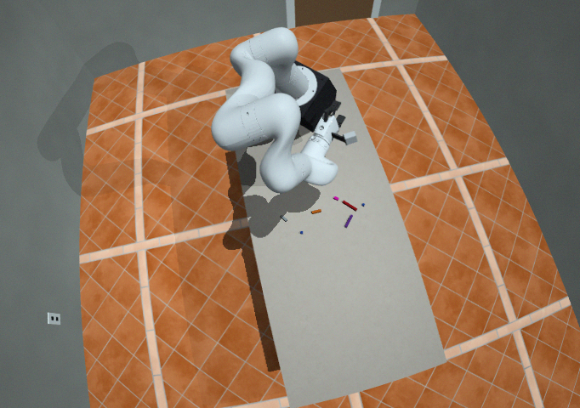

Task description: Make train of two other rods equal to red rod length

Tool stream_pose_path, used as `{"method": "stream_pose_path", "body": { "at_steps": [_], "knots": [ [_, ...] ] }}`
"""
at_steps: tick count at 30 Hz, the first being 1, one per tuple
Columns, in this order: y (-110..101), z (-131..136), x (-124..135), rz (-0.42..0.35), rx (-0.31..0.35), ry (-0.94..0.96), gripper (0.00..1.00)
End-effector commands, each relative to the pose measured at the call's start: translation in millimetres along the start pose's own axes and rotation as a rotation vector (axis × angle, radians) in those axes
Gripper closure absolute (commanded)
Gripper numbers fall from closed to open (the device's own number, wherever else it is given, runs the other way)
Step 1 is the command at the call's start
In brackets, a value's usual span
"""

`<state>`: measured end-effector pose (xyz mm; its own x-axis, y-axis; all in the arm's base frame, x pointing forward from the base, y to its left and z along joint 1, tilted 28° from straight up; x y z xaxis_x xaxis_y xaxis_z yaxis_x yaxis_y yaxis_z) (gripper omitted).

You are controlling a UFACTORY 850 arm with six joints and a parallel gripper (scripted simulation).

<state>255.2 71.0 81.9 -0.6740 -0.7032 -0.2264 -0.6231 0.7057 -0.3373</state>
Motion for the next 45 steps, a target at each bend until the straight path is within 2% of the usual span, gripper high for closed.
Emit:
{"method": "stream_pose_path", "body": {
  "at_steps": [1, 4, 5, 6, 7, 9, 10, 13, 15, 17, 18, 19, 20, 22, 23, 24, 25, 27, 28, 30, 31, 33, 34, 36, 37, 39, 40, 42, 43, 45],
  "knots": [
    [-26.9, 9.3, -14.0, -0.084, 0.066, 0.085, 0.00],
    [-38.6, 12.1, -20.5, -0.109, 0.103, 0.119, 0.00],
    [-50.8, 14.6, -27.4, -0.132, 0.143, 0.153, 0.00],
    [-50.8, 14.6, -27.4, -0.132, 0.143, 0.153, 0.00],
    [-63.5, 16.7, -34.8, -0.153, 0.187, 0.188, 0.00],
    [-63.5, 16.7, -34.8, -0.153, 0.187, 0.188, 0.00],
    [-76.7, 18.3, -42.7, -0.170, 0.234, 0.224, 0.00],
    [-76.7, 18.3, -42.7, -0.170, 0.234, 0.224, 0.00],
    [-104.6, 19.9, -60.0, -0.195, 0.336, 0.297, 0.00],
    [-104.6, 19.9, -60.0, -0.195, 0.336, 0.297, 0.00],
    [-119.2, 19.7, -69.3, -0.202, 0.391, 0.334, 0.00],
    [-119.2, 19.7, -69.3, -0.202, 0.391, 0.334, 0.00],
    [-131.8, 19.0, -77.4, -0.204, 0.439, 0.365, 0.00],
    [-134.2, 18.9, -79.1, -0.204, 0.448, 0.371, 0.00],
    [-149.6, 17.2, -89.3, -0.202, 0.507, 0.408, 0.00],
    [-149.6, 17.2, -89.3, -0.202, 0.507, 0.408, 0.00],
    [-161.3, 15.5, -97.2, -0.198, 0.553, 0.435, 0.00],
    [-165.3, 14.8, -99.9, -0.195, 0.568, 0.444, 0.00],
    [-179.0, 11.9, -109.5, -0.185, 0.622, 0.475, 0.00],
    [-179.0, 11.9, -109.5, -0.185, 0.622, 0.475, 0.00],
    [-195.2, 7.8, -120.8, -0.169, 0.685, 0.511, 0.00],
    [-197.4, 7.1, -122.4, -0.166, 0.693, 0.516, 0.00],
    [-212.0, 2.5, -132.9, -0.146, 0.750, 0.546, 0.00],
    [-213.7, 1.9, -134.2, -0.143, 0.757, 0.550, 0.00],
    [-228.0, -3.5, -144.6, -0.119, 0.812, 0.579, 0.00],
    [-230.2, -4.4, -146.2, -0.115, 0.820, 0.583, 0.00],
    [-244.1, -10.5, -156.6, -0.087, 0.873, 0.611, 0.00],
    [-246.7, -11.7, -158.5, -0.081, 0.883, 0.615, 0.00],
    [-259.9, -18.4, -168.5, -0.050, 0.932, 0.640, 0.00],
    [-263.1, -20.1, -170.9, -0.042, 0.944, 0.646, 0.00]
  ]
}}
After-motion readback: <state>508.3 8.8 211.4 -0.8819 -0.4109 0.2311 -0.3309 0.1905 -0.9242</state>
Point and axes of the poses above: the point where the finger pads meet when closed, its own y axis out along the fingers, its own z axis across the jaws, x = y × z, the point moved 8 cm from there along -y, back along the fingers, and after that the axes turned 4 degrees about -y, right-handed, at the moved point
